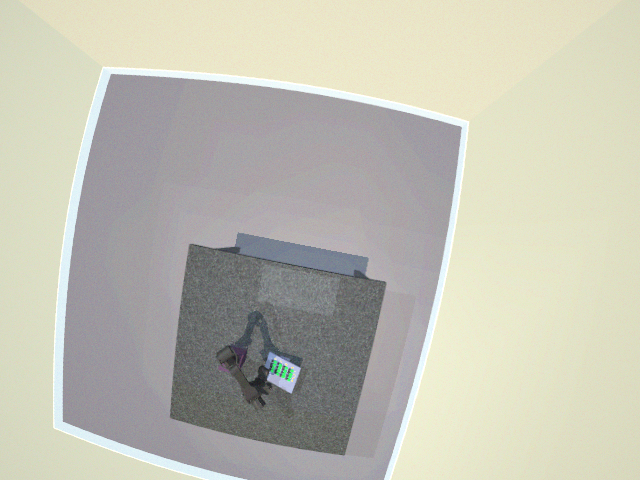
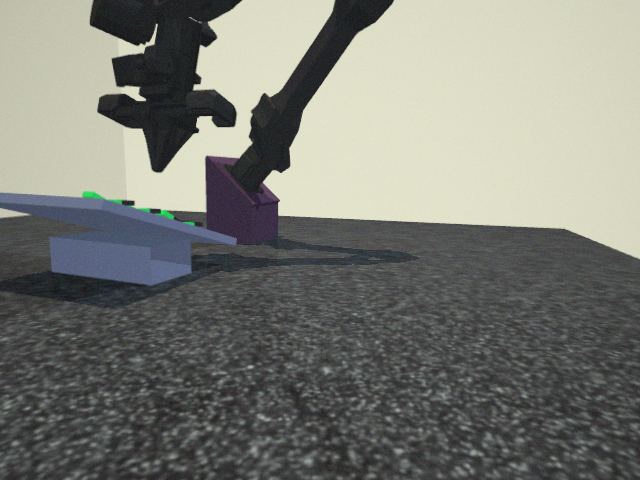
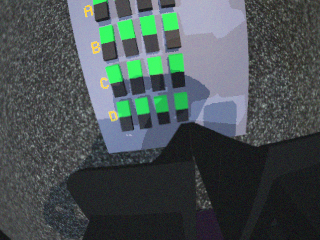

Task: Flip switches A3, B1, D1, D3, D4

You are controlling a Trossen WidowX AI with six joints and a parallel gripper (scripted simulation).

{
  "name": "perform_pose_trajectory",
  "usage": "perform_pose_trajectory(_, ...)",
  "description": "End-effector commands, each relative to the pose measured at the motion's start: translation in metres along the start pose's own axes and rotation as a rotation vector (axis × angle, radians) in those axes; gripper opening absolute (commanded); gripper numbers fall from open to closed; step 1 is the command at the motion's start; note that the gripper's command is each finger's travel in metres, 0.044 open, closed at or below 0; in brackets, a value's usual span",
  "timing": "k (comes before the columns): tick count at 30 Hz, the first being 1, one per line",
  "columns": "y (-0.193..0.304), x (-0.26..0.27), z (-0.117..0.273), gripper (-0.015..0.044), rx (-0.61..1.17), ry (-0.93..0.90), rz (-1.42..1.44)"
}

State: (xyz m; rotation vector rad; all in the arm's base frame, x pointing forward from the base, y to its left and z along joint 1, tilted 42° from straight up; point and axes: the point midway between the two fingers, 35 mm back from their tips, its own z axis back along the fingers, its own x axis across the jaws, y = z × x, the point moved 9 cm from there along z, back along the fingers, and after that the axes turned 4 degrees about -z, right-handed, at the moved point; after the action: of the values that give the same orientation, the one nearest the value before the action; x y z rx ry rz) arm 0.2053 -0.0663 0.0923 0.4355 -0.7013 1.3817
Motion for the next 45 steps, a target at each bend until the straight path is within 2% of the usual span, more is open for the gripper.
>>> perform_pose_trajectory(1,-0.004,-0.003,-0.008,0.0000,0.009,0.002,0.005)
perform_pose_trajectory(4,-0.006,-0.003,-0.033,0.0000,0.027,0.003,0.006)
perform_pose_trajectory(23,-0.006,-0.003,-0.058,0.0000,0.028,0.002,0.006)
perform_pose_trajectory(45,-0.006,-0.003,-0.059,0.0000,0.028,0.001,0.006)
